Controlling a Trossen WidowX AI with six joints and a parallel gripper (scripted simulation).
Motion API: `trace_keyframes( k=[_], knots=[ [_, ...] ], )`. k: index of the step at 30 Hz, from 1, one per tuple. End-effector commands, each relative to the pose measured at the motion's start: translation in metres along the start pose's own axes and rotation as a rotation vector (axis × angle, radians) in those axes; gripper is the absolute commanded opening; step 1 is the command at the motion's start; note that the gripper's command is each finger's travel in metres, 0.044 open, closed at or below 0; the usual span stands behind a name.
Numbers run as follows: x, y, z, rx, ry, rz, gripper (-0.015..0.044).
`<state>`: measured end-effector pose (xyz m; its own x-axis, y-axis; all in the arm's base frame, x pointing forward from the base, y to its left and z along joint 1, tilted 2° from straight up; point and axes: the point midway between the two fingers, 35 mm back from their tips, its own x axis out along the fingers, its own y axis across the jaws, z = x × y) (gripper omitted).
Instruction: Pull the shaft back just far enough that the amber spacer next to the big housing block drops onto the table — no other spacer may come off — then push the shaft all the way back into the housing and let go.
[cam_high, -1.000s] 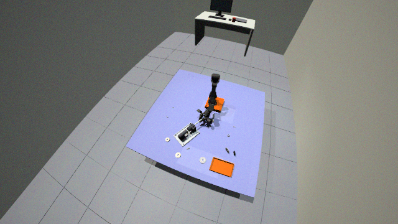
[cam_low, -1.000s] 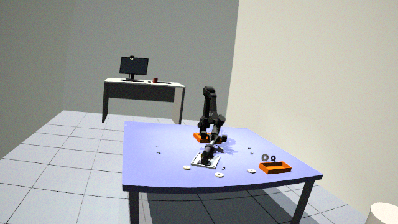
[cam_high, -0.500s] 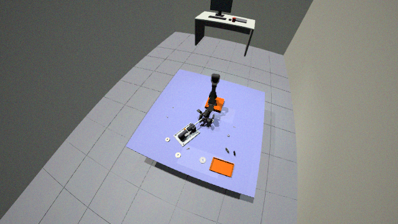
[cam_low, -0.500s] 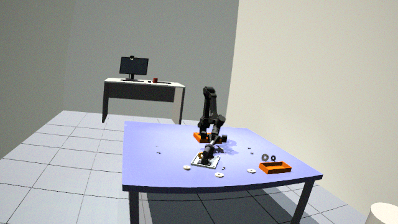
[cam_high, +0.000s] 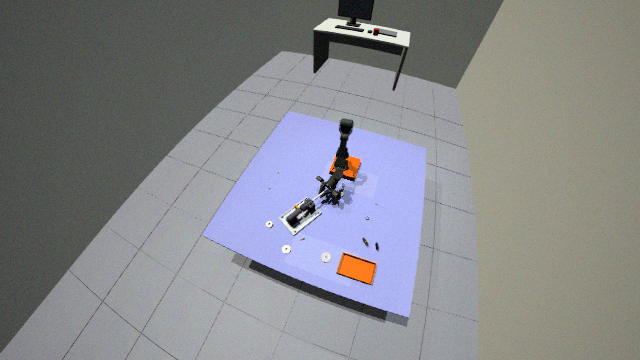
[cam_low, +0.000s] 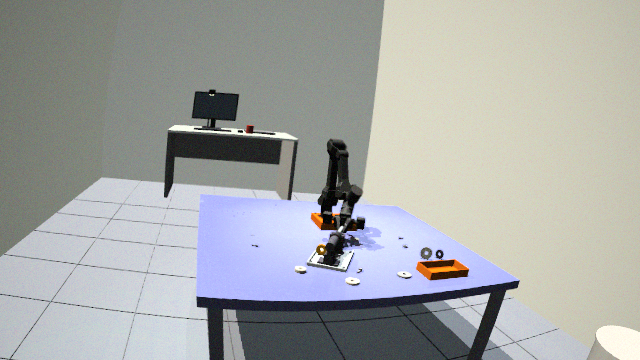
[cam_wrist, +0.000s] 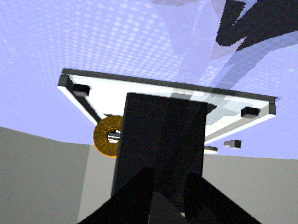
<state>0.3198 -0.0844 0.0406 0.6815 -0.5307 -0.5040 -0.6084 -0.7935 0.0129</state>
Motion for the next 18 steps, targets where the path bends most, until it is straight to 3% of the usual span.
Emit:
trace_keyframes(
  k=[1,18],
  knots=[
    [0.0019,0.0007,-0.0019,-0.001,0.002,0.004,0.0000],
    [0.0067,0.0007,-0.0049,-0.001,0.003,0.004,0.0000]
  ],
)
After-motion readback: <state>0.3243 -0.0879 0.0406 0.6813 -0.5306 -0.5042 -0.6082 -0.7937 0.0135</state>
